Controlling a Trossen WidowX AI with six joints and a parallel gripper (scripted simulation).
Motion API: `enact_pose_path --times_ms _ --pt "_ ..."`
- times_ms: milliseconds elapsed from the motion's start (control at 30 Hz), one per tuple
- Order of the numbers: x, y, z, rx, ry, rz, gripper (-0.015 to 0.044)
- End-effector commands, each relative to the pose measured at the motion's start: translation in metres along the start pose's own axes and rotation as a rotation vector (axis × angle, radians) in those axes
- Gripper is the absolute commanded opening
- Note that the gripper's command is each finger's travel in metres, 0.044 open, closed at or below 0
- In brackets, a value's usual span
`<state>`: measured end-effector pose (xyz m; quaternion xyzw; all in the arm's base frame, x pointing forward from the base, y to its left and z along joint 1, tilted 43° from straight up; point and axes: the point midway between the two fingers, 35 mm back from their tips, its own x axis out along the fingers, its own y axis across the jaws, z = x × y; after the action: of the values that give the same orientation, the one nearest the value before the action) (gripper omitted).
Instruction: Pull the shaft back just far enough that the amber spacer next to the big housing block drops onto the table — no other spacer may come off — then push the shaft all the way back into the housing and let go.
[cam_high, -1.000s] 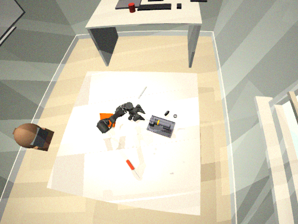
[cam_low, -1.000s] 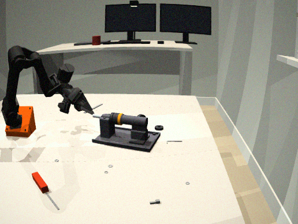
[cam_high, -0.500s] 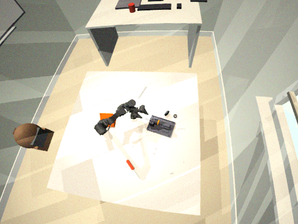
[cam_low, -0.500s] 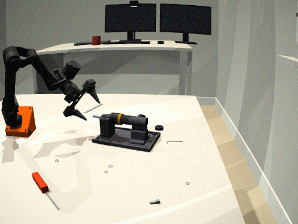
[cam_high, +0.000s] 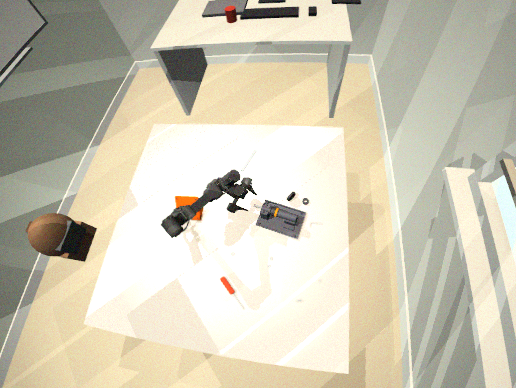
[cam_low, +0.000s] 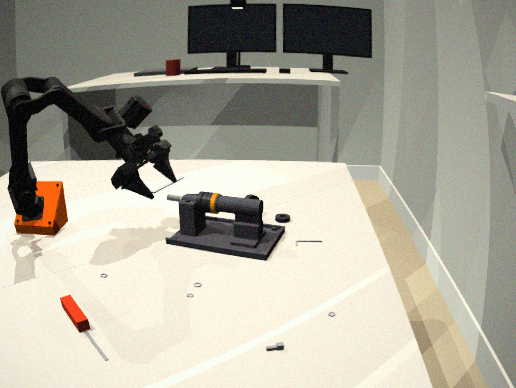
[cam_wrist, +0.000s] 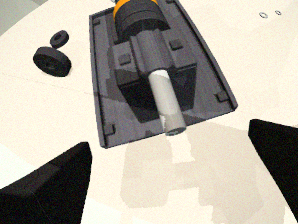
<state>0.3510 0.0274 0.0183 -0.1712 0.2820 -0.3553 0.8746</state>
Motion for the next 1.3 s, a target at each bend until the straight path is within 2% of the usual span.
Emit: enact_pose_path --times_ms 0,600,1267 --pt "-0.002 -0.002 0.002 -0.176 0.013 -0.006 0.044" --pt "0.0 -0.002 0.002 -0.176 0.014 -0.006 0.044" --pt "0.032 -0.003 0.001 -0.176 0.014 -0.007 0.044"
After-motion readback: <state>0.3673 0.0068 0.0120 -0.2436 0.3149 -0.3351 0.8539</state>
